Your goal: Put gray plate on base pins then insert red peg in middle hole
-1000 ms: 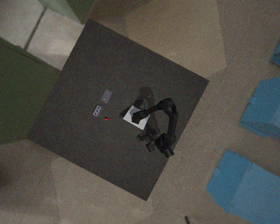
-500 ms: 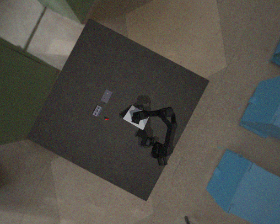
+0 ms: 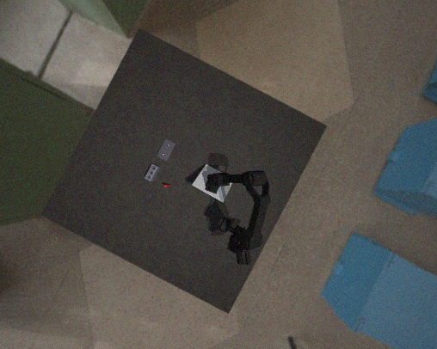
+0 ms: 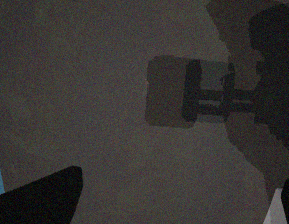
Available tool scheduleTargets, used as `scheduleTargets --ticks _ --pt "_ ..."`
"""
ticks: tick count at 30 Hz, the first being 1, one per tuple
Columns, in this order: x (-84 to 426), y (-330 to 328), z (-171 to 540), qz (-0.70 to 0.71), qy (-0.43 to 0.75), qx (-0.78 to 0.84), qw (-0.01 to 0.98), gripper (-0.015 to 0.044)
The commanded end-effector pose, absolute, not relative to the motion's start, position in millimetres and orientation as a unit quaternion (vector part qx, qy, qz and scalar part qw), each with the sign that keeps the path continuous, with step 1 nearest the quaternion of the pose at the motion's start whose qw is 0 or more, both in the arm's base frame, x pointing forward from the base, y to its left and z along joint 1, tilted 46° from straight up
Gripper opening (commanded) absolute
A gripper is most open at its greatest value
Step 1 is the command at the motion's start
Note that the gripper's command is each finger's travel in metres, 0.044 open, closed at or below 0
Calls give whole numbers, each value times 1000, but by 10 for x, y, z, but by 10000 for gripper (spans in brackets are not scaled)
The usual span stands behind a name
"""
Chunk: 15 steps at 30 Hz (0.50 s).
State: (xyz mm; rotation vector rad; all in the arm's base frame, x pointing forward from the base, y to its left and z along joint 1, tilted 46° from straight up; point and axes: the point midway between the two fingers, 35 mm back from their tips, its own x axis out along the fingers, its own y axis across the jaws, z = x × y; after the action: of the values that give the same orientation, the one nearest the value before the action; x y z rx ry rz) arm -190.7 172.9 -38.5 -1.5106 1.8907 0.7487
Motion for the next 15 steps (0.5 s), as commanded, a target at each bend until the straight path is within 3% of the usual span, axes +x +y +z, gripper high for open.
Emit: scheduleTargets --ticks 1,15 --pt "-1450 2132 -509 298 711 -547 326 440" --pt "487 2674 -693 298 696 -508 410 440"
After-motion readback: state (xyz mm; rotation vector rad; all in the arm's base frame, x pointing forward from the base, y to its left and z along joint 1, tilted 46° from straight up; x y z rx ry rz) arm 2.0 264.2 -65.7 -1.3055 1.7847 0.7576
